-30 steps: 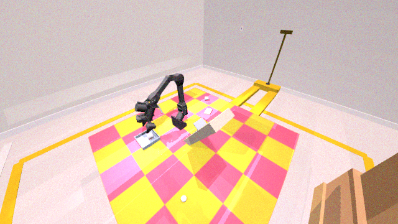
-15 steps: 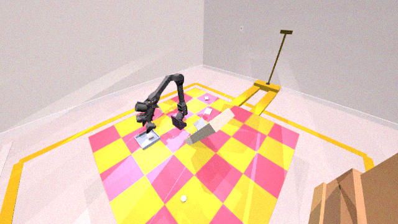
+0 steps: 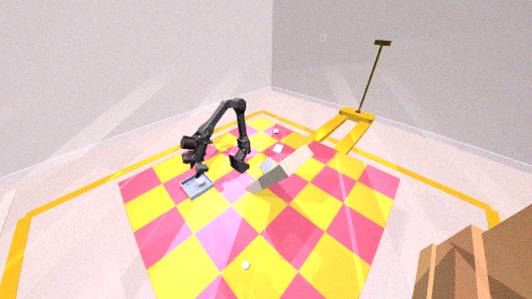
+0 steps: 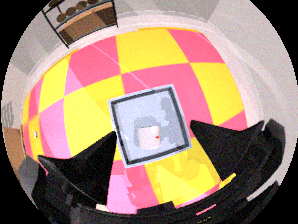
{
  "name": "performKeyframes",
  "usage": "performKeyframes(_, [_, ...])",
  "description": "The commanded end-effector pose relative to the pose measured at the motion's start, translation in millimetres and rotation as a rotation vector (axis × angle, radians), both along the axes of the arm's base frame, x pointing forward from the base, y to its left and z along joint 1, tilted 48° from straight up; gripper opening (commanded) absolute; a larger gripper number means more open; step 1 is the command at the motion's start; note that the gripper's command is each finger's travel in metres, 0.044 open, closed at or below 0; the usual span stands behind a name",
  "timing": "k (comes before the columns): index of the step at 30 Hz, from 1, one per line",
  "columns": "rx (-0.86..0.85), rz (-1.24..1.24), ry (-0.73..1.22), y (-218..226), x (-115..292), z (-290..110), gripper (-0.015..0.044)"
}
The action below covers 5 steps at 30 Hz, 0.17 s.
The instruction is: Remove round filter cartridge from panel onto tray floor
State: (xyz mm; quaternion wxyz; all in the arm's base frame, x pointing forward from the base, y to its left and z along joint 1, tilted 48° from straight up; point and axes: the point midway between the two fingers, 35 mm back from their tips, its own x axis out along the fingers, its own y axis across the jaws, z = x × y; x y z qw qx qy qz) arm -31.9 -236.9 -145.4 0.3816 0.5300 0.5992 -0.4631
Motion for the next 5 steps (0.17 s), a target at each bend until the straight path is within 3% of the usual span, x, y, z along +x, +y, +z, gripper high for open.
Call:
performKeyframes(1, [0.000,0.001,0.000,0.1,0.0,0.0,0.0440])
performKeyframes(5, [0.000,0.001,0.000,0.1,0.0,0.0,0.0440])
